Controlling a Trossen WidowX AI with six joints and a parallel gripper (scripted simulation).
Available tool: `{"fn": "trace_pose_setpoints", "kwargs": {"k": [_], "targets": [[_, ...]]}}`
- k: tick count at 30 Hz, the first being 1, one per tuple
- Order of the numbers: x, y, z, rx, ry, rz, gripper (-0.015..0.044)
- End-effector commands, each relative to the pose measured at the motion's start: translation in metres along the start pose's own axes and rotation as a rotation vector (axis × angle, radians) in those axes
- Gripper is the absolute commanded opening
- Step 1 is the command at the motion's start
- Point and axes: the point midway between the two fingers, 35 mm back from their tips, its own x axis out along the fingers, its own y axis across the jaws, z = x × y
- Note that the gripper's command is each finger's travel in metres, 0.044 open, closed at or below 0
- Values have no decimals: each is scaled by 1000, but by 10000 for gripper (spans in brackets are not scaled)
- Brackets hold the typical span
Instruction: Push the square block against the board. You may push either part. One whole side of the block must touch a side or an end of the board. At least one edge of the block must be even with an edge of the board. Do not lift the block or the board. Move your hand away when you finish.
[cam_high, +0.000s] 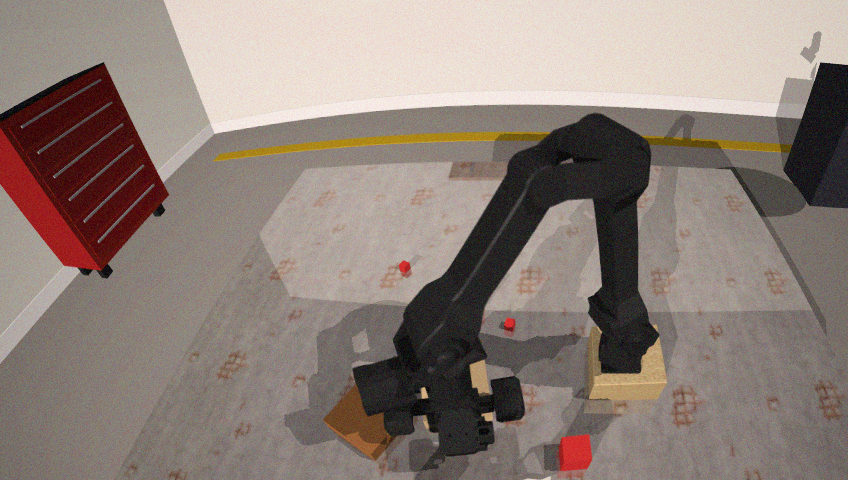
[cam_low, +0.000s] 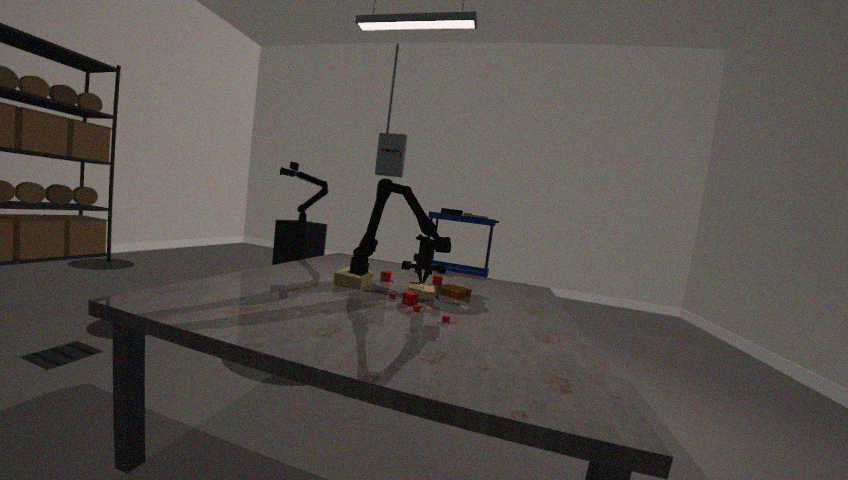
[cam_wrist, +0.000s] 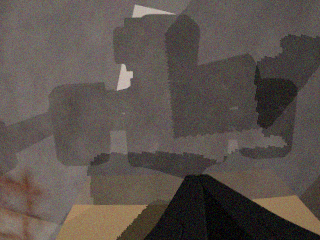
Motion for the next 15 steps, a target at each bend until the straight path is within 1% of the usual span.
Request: {"fn": "trace_pose_setpoints", "kwargs": {"k": [1,15], "targets": [[1,2,-9,0,9,5,0],[1,4,-29,0,11,5,0]]}}
